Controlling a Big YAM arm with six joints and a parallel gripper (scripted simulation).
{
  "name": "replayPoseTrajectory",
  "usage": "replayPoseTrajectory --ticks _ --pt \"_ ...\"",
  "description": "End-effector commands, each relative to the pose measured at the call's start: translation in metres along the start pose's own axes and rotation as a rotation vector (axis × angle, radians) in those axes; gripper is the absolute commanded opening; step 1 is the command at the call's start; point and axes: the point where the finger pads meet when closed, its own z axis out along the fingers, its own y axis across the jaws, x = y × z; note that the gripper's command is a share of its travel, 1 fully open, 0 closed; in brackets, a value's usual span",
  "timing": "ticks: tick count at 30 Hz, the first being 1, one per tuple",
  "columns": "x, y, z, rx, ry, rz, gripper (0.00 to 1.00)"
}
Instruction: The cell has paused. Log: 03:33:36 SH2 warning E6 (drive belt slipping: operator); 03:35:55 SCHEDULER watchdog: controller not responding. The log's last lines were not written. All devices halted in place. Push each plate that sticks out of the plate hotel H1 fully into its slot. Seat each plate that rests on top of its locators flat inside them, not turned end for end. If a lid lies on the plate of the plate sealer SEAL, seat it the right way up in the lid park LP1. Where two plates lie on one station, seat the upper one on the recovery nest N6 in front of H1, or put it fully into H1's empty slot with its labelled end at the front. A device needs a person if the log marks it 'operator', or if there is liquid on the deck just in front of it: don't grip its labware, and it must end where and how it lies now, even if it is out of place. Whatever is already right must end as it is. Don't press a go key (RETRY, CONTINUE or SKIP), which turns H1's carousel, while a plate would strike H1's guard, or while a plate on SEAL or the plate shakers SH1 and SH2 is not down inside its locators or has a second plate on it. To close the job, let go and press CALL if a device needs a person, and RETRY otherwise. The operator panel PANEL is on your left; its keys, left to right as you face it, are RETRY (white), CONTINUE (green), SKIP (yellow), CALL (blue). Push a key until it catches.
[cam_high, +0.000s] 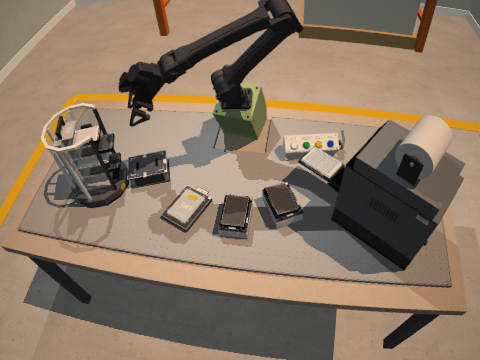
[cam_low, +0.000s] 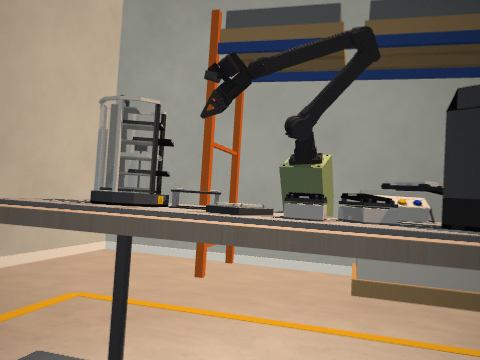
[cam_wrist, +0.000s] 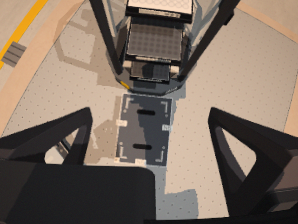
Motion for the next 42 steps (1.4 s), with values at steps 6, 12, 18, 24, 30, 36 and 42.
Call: replayPoseTrajectory --ticks 6,12,18,24,30,36,42 --pt "-0.008 0.007 -0.002 0.008 -0.198 0.076 1.0" --pt "-0.002 0.004 0.004 0.033 -0.28 0.108 1.0" --pt "-0.034 0.007 -0.006 0.031 -0.337 0.114 1.0" --pt "-0.019 0.006 -0.003 0.033 -0.306 0.101 1.0" --pt "0.001 0.005 0.008 0.033 -0.28 0.108 1.0" --pt "0.009 0.005 0.016 0.033 -0.28 0.109 1.0" --pt "0.021 0.006 0.027 0.033 -0.279 0.109 1.0"
